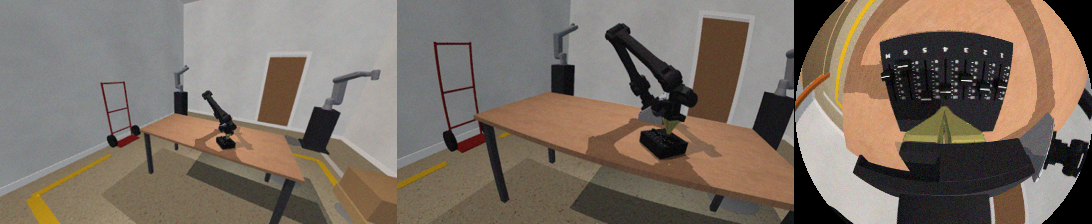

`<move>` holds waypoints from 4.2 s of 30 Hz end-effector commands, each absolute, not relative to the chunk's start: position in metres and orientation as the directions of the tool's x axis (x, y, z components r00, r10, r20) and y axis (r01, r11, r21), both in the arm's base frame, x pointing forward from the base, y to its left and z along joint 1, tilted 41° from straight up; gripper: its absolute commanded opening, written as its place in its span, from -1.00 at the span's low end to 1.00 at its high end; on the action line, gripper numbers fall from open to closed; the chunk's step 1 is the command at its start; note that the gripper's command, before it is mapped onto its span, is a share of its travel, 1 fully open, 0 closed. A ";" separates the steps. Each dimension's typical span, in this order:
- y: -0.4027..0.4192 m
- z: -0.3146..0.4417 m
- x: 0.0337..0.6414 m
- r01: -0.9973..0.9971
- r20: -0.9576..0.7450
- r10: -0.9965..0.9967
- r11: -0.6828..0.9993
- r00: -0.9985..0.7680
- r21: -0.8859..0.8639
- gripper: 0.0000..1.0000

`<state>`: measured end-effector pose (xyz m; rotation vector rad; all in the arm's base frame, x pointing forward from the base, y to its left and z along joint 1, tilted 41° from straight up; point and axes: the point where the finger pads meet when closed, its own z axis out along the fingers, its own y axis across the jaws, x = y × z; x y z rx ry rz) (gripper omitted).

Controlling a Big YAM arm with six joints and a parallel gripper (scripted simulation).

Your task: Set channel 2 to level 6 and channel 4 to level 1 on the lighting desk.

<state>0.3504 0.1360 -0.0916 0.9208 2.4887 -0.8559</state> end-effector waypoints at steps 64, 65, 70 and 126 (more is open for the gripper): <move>0.134 -0.073 0.381 0.687 -0.517 0.472 0.613 -0.714 -0.389 -1.00; 0.134 -0.072 0.382 0.688 -0.518 0.473 0.614 -0.713 -0.387 -1.00; 0.132 -0.071 0.383 0.687 -0.518 0.472 0.613 -0.714 -0.389 -1.00; 0.125 -0.066 0.392 0.687 -0.517 0.470 0.612 -0.715 -0.393 -1.00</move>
